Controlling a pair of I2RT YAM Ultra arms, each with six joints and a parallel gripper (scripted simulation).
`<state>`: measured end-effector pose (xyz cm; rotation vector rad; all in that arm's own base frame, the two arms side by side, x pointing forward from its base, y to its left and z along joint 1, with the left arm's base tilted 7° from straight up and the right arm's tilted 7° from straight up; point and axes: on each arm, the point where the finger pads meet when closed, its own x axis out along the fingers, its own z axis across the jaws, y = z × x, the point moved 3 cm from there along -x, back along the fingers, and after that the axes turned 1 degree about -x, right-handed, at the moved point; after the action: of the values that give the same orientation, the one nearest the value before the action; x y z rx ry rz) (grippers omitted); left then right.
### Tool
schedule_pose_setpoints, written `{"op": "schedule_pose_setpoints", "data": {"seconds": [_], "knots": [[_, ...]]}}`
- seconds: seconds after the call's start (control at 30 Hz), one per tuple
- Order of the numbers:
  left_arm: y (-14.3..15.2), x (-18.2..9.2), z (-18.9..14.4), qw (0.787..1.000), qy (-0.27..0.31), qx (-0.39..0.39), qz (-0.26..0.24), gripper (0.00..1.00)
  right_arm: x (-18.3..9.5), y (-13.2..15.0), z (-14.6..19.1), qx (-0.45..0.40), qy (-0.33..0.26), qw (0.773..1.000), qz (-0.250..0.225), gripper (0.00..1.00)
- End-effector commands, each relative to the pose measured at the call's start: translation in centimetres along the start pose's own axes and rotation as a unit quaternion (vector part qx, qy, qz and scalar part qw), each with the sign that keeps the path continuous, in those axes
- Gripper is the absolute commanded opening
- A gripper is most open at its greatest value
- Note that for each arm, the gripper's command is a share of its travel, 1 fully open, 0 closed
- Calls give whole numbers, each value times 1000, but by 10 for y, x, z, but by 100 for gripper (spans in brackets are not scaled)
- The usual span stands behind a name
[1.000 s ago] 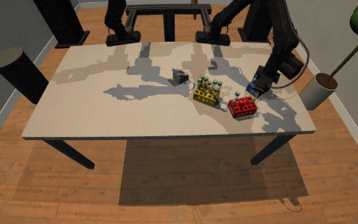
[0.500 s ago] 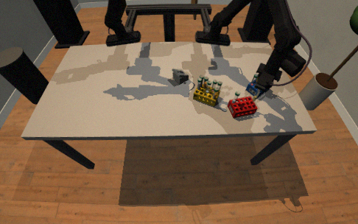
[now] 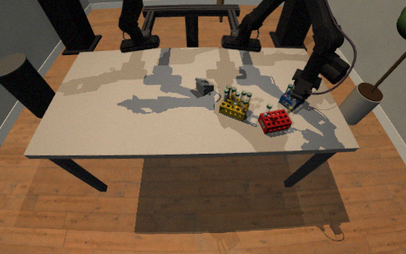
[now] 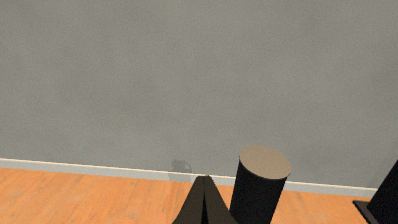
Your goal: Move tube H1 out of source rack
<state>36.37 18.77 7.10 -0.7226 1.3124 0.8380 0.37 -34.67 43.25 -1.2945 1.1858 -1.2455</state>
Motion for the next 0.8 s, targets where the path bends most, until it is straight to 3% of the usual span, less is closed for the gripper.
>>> {"op": "schedule_pose_setpoints", "data": {"seconds": [0.0, 0.77], "knots": [[-11, -27, 3, 1000, -15, 0, -23, 0, -11, -20, -7, 6, 12, 1000, -14, 0], [-5, -15, 7, 1000, -6, -2, -16, 0, -11, -20, -7, 6, 12, 1000, -14, 0]]}}
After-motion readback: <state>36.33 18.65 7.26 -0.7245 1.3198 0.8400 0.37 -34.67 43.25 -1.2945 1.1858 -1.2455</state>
